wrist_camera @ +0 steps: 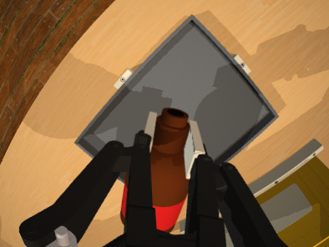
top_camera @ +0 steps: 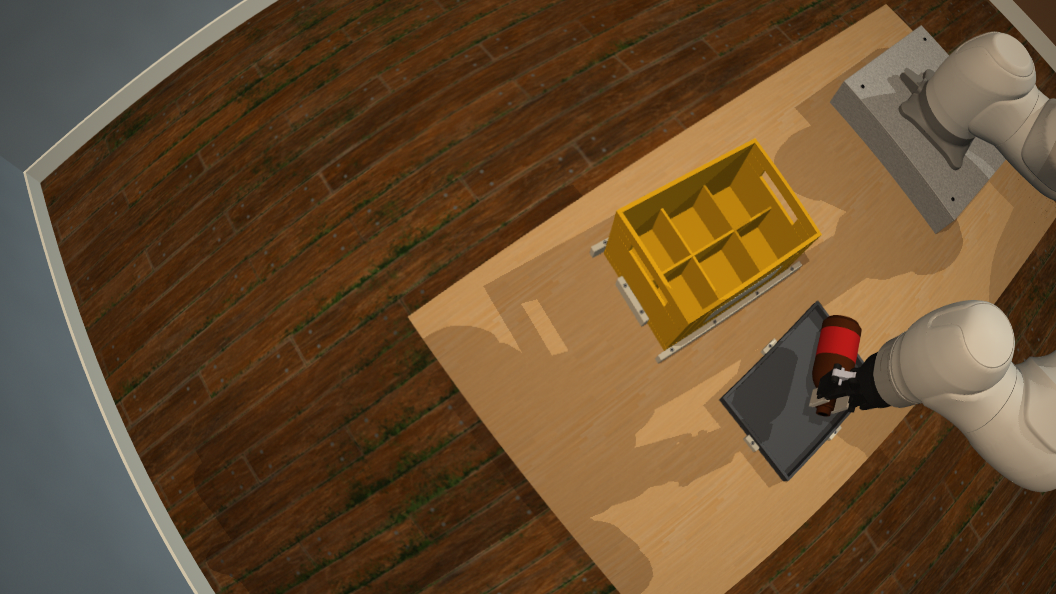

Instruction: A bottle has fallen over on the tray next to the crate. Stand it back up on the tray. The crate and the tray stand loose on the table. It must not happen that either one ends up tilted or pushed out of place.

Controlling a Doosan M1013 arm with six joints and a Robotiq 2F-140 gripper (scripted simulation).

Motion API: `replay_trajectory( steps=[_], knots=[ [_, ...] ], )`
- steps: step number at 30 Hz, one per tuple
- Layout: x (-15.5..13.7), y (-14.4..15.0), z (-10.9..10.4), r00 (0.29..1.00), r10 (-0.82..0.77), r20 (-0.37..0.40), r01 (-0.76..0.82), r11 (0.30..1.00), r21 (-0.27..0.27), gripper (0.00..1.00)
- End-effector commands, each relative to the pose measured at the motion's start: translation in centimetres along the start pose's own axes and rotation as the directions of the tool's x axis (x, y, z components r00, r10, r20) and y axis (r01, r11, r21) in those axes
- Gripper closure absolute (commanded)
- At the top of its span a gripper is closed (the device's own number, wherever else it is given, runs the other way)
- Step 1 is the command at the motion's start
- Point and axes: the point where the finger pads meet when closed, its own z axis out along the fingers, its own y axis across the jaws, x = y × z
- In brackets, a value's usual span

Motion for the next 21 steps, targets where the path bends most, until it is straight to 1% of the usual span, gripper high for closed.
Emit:
replay_trajectory(
  steps=[1,6,8,21],
  knots=[
    [0.3,-0.2,-1.2,1.0,0.005,-0.003,-0.005,1.0,0.0,0.9],
    [0.3,-0.2,-2.1,1.0,0.005,-0.003,-0.005,1.0,0.0,0.9],
    [0.3,-0.2,-2.1,1.0,0.005,-0.003,-0.005,1.0,0.0,0.9],
    [0.3,-0.2,-4.6,1.0,0.005,-0.003,-0.005,1.0,0.0,0.9]
  ],
)
